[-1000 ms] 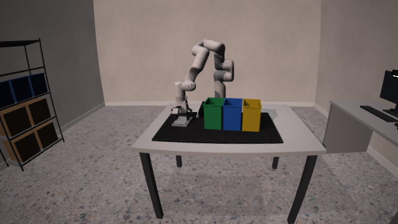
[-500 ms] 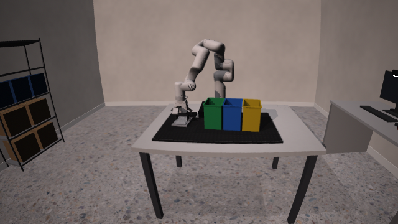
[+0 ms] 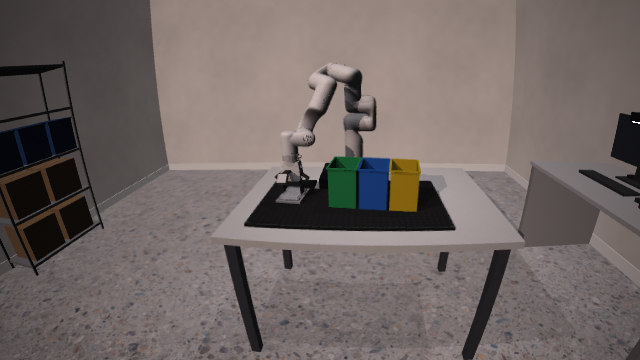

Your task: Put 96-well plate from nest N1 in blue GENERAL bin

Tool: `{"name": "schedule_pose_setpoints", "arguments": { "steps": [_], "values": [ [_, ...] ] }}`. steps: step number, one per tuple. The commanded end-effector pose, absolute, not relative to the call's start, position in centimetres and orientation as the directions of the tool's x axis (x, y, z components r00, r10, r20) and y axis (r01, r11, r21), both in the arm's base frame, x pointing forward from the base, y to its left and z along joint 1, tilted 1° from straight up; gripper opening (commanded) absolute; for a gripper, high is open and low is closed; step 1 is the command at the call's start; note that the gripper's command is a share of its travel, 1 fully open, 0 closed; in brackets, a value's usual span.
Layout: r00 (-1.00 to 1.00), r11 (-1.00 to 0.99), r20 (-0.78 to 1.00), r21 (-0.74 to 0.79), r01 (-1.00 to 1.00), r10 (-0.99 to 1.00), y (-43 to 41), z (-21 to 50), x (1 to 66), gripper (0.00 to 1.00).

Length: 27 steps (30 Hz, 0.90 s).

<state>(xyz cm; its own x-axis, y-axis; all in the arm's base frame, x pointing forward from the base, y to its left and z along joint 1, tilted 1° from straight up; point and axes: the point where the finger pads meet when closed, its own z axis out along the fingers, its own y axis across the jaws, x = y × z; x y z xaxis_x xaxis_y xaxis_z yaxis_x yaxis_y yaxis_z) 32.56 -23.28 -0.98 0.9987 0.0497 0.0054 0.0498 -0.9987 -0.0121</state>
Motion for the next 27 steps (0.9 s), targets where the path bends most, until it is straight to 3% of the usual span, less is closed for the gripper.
{"name": "schedule_pose_setpoints", "arguments": {
  "steps": [1, 27],
  "values": [
    [0.999, -0.999, 0.008, -0.010, 0.049, 0.049, -23.4, -0.9, 32.7, 0.00],
    [0.999, -0.999, 0.008, -0.010, 0.050, 0.049, -23.4, 0.6, 32.7, 0.00]
  ]
}}
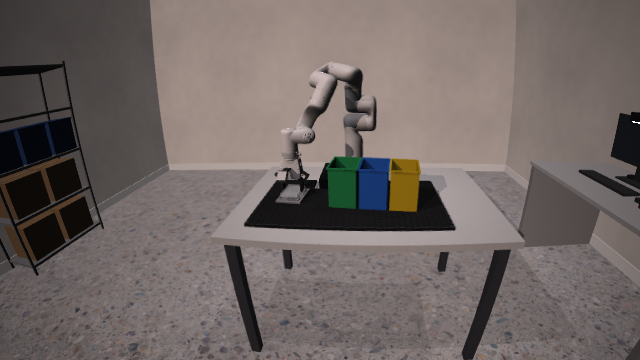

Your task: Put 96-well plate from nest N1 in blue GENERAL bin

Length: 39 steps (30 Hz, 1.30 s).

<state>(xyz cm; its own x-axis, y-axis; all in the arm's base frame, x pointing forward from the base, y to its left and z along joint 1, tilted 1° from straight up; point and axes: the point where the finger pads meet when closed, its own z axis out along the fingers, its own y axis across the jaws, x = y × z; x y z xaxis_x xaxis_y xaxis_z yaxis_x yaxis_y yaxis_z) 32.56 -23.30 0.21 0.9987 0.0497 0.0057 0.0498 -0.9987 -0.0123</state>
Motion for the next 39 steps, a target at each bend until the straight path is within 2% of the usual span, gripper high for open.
{"name": "schedule_pose_setpoints", "arguments": {
  "steps": [1, 39],
  "values": [
    [0.999, -0.999, 0.008, -0.010, 0.050, 0.049, -23.4, 0.7, 32.7, 0.00],
    [0.999, -0.999, 0.008, -0.010, 0.050, 0.050, -23.4, 4.3, 32.7, 0.00]
  ]
}}
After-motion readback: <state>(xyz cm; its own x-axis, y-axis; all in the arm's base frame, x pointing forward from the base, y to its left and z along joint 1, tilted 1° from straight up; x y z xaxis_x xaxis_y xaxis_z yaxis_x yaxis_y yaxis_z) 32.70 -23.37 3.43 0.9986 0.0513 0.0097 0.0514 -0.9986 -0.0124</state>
